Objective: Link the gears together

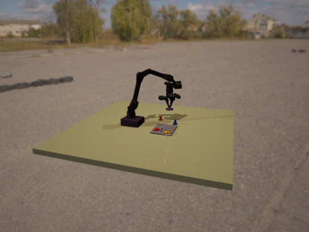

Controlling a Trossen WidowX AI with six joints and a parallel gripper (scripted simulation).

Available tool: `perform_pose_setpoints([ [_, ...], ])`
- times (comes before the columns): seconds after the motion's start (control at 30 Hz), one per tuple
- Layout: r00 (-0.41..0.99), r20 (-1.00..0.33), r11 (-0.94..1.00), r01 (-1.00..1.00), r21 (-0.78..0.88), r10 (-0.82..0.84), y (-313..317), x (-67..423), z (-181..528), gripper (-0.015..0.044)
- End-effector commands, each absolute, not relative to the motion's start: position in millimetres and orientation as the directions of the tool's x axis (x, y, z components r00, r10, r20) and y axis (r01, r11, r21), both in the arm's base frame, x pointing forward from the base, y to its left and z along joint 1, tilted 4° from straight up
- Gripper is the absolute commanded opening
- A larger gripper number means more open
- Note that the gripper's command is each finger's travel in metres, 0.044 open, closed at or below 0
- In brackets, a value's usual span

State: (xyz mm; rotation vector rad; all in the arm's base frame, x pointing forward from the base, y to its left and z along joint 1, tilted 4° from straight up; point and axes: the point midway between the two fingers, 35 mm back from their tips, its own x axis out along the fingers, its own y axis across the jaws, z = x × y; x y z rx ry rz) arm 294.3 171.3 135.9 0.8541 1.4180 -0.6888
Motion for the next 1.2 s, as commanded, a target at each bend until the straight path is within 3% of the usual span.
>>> perform_pose_setpoints([
  [0.0,0.056,-0.995,0.536,0.839,0.094,0.087,169.8,292.3,147.7,0.0000],
  [0.47,0.042,-0.996,0.524,0.848,0.078,0.081,163.3,283.5,178.4,0.0000],
  [1.17,0.047,-0.997,0.487,0.870,0.073,0.065,126.1,303.7,164.2,0.0000],
])
